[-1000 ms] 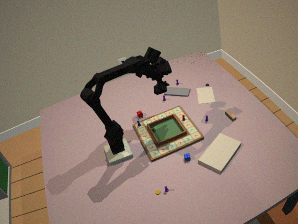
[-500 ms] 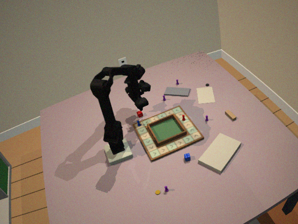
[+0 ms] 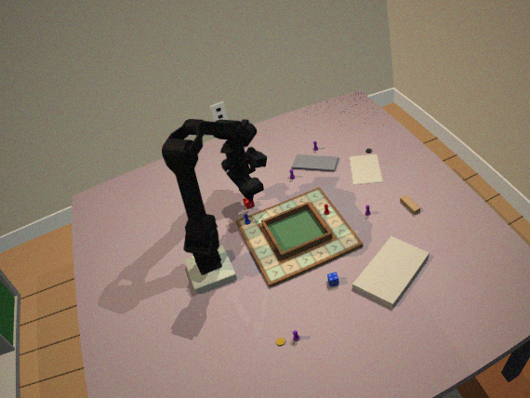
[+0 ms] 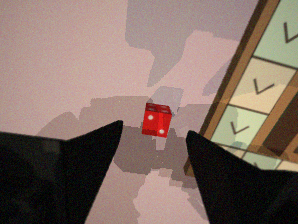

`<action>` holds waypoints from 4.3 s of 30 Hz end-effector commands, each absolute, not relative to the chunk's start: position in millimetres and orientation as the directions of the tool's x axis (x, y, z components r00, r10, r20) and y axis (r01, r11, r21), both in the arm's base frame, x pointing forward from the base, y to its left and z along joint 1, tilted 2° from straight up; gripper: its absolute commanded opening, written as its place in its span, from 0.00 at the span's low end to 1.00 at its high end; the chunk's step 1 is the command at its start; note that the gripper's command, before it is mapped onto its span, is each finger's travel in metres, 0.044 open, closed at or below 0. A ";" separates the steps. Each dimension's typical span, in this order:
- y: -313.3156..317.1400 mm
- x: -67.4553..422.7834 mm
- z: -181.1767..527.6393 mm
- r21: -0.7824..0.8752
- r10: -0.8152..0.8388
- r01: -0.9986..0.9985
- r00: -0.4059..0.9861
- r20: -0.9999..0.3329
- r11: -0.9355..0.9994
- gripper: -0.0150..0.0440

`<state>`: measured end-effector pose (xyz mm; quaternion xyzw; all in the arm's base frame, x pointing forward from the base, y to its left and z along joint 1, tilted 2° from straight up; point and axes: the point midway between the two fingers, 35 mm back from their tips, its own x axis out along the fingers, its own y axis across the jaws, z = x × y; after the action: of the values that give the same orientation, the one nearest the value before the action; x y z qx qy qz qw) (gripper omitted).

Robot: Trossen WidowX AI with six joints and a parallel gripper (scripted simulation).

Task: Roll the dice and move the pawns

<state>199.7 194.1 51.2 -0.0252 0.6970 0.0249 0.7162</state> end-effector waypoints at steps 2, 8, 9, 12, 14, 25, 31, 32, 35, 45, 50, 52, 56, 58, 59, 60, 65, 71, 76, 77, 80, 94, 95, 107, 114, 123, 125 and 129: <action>192.3 198.8 42.0 -0.010 -0.009 -0.069 0.023 -1.000 0.998 0.72; 192.3 199.0 32.3 -0.010 -0.009 -0.069 0.023 -1.000 0.998 0.72; 192.3 199.1 30.7 -0.010 -0.009 -0.069 0.023 -1.000 0.998 0.72; 192.2 199.1 25.9 -0.010 -0.009 -0.069 0.023 -1.000 0.998 0.72; 192.1 199.0 22.7 -0.010 -0.009 -0.069 0.023 -1.000 0.998 0.72; 192.0 199.0 20.4 -0.010 -0.009 -0.069 0.023 -1.000 0.998 0.43; 192.2 199.2 21.2 -0.010 -0.009 -0.069 0.023 -1.000 0.998 0.30; 192.9 199.7 23.5 -0.010 -0.009 -0.069 0.023 -1.000 0.998 0.25; 196.2 202.2 37.2 -0.010 -0.008 -0.069 0.024 -1.000 0.998 0.25; 203.5 206.6 88.1 -0.009 -0.008 -0.069 0.024 -1.000 0.998 0.25; 204.3 205.9 114.4 -0.009 -0.008 -0.069 0.024 -1.000 0.998 0.25; 204.0 205.0 125.0 -0.009 -0.008 -0.069 0.024 -1.000 0.998 0.25; 202.9 203.0 142.6 -0.009 -0.008 -0.069 0.024 -1.000 0.998 0.25; 202.3 203.4 143.4 -0.009 -0.007 -0.068 0.024 -1.000 0.998 0.25; 200.5 205.1 143.1 -0.008 -0.007 -0.066 0.024 -1.000 0.998 0.25; 197.6 207.7 142.6 -0.007 -0.005 -0.062 0.025 -1.000 0.998 0.25; 178.9 223.1 139.5 0.000 0.001 -0.037 0.028 -1.000 0.999 0.25; 154.0 239.2 135.1 0.001 0.001 -0.020 0.031 -1.000 1.000 0.25; 131.7 250.3 131.1 -0.003 -0.002 -0.011 0.032 -0.999 1.000 0.25; 127.1 252.2 130.3 -0.003 -0.003 -0.009 0.033 -0.999 1.000 0.25; 113.2 257.6 127.9 -0.006 -0.005 -0.003 0.033 -0.999 1.000 0.25; 48.9 272.5 116.3 -0.003 -0.004 0.038 0.037 -0.999 0.999 0.25; 44.3 272.9 115.5 -0.003 -0.004 0.041 0.037 -0.999 0.999 0.25; -8.4 271.5 107.4 -0.025 -0.026 0.044 0.030 -0.999 0.999 0.25; -8.1 273.9 104.7 -0.029 -0.036 0.041 0.181 -0.983 0.999 0.25; -7.1 278.3 102.2 -0.029 -0.045 0.041 0.469 -0.882 0.999 0.25; -7.1 278.9 102.3 -0.029 -0.046 0.041 0.528 -0.848 0.999 0.25; -7.0 279.7 102.9 -0.027 -0.048 0.042 0.638 -0.769 0.999 0.25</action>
<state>280.9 -6.5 105.0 -0.0004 0.4568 -0.0237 0.8892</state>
